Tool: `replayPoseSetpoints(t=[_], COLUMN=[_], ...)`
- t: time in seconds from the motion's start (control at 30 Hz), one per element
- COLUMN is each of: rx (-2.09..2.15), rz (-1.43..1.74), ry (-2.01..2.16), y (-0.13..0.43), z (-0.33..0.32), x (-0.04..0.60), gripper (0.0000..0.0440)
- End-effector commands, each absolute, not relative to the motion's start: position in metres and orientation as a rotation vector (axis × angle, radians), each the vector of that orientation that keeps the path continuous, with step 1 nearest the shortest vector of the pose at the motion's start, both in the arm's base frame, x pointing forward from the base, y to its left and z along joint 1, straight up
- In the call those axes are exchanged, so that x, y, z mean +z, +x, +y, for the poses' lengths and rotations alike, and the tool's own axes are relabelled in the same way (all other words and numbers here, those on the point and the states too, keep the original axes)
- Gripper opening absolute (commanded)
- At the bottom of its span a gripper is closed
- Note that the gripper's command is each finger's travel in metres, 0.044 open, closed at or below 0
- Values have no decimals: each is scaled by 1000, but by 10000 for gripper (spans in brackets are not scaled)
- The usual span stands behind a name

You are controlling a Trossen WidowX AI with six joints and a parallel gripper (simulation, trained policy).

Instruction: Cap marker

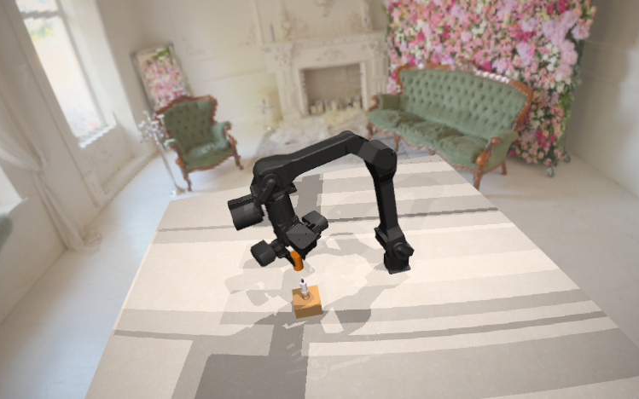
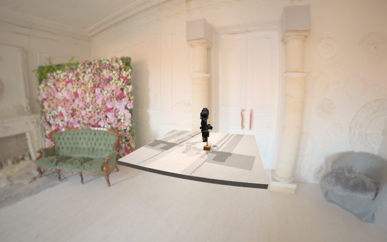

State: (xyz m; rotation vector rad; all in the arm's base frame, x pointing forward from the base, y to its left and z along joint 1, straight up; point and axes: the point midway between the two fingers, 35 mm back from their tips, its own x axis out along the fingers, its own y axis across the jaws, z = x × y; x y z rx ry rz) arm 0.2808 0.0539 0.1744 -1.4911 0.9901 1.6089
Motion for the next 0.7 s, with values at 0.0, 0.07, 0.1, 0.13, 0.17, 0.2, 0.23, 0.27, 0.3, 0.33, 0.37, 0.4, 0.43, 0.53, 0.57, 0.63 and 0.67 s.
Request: replayPoseSetpoints(t=[0.0,0.07,0.1,0.13,0.17,0.2,0.23,0.27,0.3,0.33,0.37,0.4,0.43,0.53,0.57,0.63,0.67], rx=[1618,1624,1627,1630,1633,1635,1638,1640,1641,1643,1644,1646,1650,1661,1664,1669,1672], rz=[971,964,961,958,956,953,951,949,947,946,944,943,945,951,953,956,959], ry=[-1502,-1511,-1515,-1519,-1522,-1526,-1529,-1532,-1535,-1537,-1540,-1542,-1542,-1541,-1541,-1540,-1540], y=[278,277,276,276,275,275,274,274,274,274,274,274,274,273,273,273,273], z=[67,73,76,78,81,83,85,87,89,90,92,93,94,95,95,95,95], x=[178,180,180,181,181,182,182,182,182,183,183,183,182,178,177,174,173], gripper=[0,0,0,0,0,0,0,0,0,0,0,0,0,0,0,0,0])
